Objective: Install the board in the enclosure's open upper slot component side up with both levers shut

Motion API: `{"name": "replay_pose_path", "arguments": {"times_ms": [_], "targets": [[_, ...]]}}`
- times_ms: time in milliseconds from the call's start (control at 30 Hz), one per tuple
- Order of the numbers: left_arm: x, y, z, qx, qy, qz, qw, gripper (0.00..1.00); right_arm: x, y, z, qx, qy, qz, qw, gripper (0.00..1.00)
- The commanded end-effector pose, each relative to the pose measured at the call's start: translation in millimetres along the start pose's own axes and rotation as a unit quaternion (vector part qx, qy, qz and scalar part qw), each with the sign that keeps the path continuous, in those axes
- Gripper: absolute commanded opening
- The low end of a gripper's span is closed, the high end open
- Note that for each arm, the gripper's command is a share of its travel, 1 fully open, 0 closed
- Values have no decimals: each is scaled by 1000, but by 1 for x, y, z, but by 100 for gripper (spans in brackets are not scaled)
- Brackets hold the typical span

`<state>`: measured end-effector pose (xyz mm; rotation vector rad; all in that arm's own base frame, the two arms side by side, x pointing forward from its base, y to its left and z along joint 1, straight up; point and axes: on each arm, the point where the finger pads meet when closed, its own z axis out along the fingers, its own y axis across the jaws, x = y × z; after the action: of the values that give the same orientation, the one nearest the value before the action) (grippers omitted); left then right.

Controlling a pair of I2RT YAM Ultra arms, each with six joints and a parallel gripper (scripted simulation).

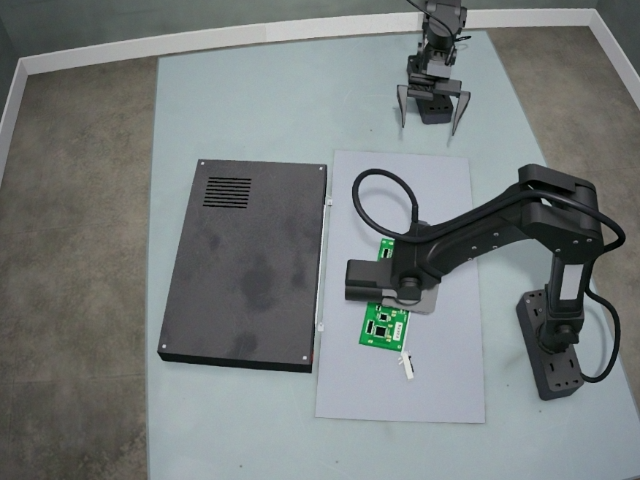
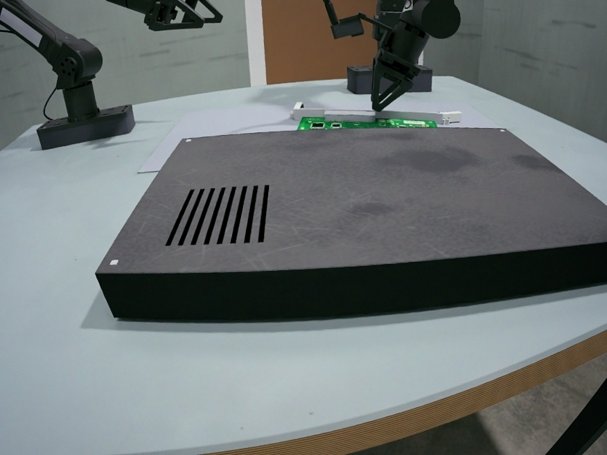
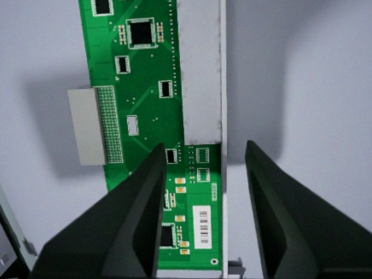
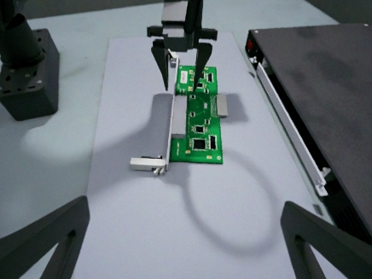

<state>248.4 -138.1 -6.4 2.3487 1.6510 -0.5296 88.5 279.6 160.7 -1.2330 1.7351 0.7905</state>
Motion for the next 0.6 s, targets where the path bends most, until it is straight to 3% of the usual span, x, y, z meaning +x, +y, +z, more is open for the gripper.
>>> {"name": "replay_pose_path", "arguments": {"times_ms": [0, 567], "targets": [[-8, -1, -3, -6, -10, 3, 1000, 47, -2, 5, -5, -11, -2, 0, 1000, 100], [-10, -1, 24, -3, -10, 2, 1000, 47, -2, 5, -5, -11, -2, 0, 1000, 100]]}}
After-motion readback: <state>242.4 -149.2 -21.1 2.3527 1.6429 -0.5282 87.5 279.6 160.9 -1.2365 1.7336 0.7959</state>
